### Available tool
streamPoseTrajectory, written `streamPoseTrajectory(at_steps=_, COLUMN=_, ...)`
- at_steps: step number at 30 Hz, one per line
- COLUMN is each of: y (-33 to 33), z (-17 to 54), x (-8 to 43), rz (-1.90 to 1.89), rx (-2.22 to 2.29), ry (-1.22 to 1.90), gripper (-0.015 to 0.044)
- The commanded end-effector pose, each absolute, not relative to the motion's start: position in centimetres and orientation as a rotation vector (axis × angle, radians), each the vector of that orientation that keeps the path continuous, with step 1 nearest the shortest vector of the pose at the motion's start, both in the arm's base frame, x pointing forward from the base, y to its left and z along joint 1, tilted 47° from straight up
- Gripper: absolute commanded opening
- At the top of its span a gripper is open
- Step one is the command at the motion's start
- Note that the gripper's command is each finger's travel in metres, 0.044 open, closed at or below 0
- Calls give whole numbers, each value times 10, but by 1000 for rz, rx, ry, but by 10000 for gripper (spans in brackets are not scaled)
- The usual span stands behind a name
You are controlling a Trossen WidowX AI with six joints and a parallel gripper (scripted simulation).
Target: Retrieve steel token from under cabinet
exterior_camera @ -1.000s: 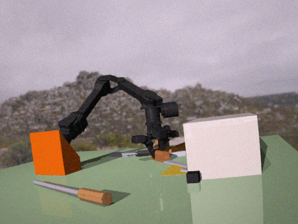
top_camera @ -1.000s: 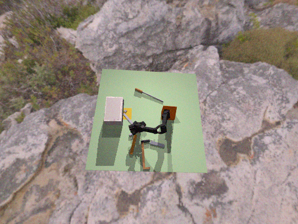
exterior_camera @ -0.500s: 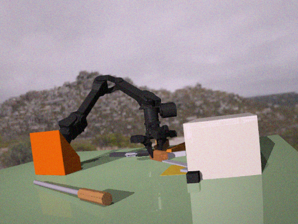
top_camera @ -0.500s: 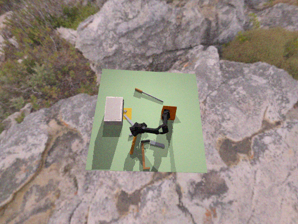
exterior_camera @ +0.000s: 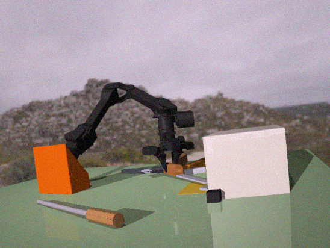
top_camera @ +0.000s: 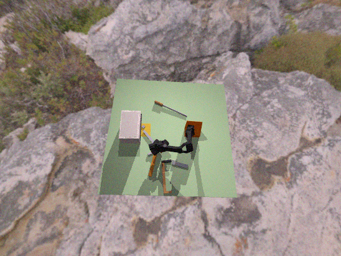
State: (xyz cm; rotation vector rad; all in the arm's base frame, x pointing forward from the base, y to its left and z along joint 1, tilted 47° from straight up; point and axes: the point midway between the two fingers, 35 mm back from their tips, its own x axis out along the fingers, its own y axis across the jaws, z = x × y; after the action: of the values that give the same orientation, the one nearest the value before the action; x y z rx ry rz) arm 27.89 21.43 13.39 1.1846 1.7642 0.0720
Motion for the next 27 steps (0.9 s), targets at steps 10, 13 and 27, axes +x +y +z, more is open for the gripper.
streamPoseTrajectory(at_steps=10, y=212, z=147, x=280, rz=73, rx=1193, ry=1743, gripper=0)
streamPoseTrajectory(at_steps=13, y=215, z=150, x=280, rz=74, rx=1193, ry=1743, gripper=0)
streamPoseTrajectory(at_steps=27, y=229, z=156, x=279, rz=75, rx=1194, ry=1743, gripper=0)
